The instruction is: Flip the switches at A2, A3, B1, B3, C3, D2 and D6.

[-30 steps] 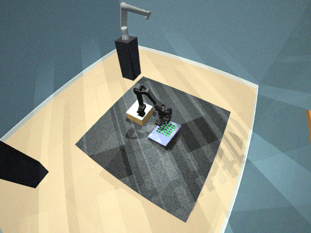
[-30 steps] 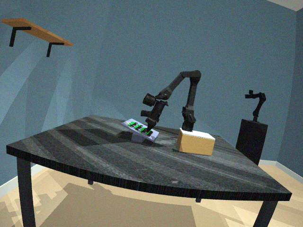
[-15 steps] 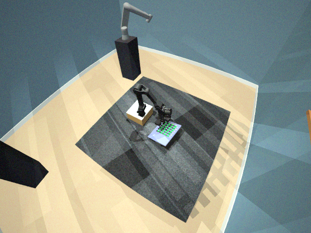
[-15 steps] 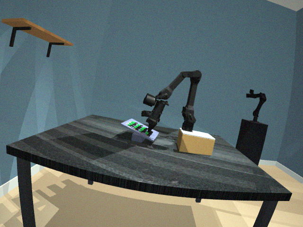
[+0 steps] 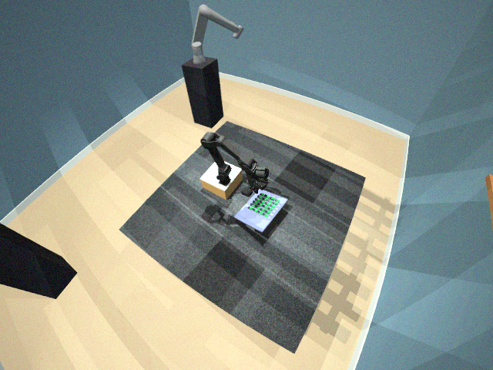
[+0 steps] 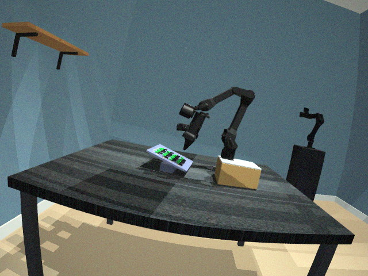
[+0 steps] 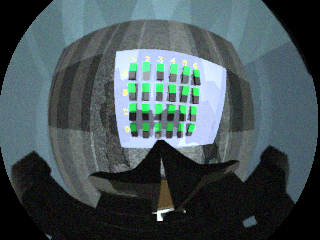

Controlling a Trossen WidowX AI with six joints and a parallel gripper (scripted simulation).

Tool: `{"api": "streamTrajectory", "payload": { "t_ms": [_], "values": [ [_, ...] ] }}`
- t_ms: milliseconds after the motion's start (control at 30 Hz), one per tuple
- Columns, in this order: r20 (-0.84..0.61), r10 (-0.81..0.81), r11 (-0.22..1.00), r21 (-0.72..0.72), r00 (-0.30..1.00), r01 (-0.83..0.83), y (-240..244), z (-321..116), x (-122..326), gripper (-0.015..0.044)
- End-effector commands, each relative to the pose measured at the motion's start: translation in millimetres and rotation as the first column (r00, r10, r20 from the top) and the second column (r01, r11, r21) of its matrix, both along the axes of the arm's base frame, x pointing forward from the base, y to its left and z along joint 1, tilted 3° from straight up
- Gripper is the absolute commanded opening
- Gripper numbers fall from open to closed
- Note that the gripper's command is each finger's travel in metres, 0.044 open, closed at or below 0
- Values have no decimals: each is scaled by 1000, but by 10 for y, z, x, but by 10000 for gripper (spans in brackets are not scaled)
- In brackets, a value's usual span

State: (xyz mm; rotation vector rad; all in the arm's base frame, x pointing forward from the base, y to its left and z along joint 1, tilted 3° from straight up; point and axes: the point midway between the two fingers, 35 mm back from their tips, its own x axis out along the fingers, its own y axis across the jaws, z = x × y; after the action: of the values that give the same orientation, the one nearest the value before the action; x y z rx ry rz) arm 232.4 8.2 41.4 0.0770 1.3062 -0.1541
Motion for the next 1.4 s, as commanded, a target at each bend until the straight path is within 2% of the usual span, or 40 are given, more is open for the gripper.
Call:
{"api": "streamTrajectory", "payload": {
  "t_ms": [0,233,333,500,1367],
  "values": [
    [6,-5,1000,-1,1000,5,-332,37,-41,0],
    [13,-4,1000,-9,1000,4,-795,55,-178,0],
    [12,-4,1000,-9,1000,4,-797,41,-172,0],
    [-11,-5,1000,-5,1000,5,-824,-268,-79,0],
    [-11,-5,1000,-5,1000,5,-843,-515,-14,0]
  ]
}}
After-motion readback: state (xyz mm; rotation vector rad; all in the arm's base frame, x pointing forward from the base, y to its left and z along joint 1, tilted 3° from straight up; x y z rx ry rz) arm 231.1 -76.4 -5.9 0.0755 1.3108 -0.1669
